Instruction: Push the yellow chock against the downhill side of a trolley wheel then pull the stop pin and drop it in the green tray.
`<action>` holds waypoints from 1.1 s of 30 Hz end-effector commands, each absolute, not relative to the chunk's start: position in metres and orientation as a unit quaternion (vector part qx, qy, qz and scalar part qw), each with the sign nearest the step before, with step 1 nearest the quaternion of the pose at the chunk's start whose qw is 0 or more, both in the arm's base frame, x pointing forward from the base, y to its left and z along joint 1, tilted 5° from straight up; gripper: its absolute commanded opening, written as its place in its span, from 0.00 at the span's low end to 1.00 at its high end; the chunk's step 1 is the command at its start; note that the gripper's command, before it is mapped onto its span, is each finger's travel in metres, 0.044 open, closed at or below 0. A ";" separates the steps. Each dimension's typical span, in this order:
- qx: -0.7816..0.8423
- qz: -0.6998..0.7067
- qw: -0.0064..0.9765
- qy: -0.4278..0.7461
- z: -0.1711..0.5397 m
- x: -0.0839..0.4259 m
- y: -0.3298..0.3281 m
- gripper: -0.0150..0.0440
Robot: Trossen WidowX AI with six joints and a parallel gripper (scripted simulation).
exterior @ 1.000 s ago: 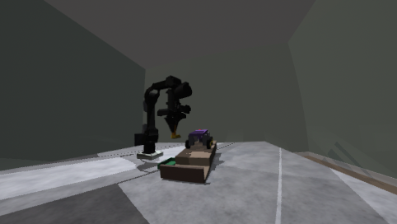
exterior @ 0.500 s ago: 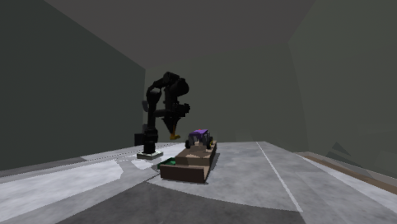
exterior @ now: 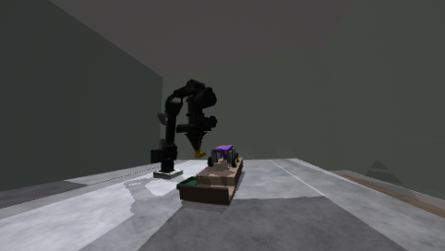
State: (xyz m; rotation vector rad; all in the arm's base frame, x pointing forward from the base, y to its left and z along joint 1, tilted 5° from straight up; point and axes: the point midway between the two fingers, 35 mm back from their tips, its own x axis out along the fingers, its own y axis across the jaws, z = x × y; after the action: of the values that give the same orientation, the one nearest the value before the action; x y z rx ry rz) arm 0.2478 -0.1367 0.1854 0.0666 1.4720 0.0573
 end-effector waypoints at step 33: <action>0.032 0.027 0.742 0.669 0.131 0.268 -0.135 0.25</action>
State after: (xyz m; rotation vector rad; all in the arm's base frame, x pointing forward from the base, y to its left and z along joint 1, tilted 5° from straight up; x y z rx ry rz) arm 0.2686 -0.1376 0.1418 0.0587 1.4559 0.0536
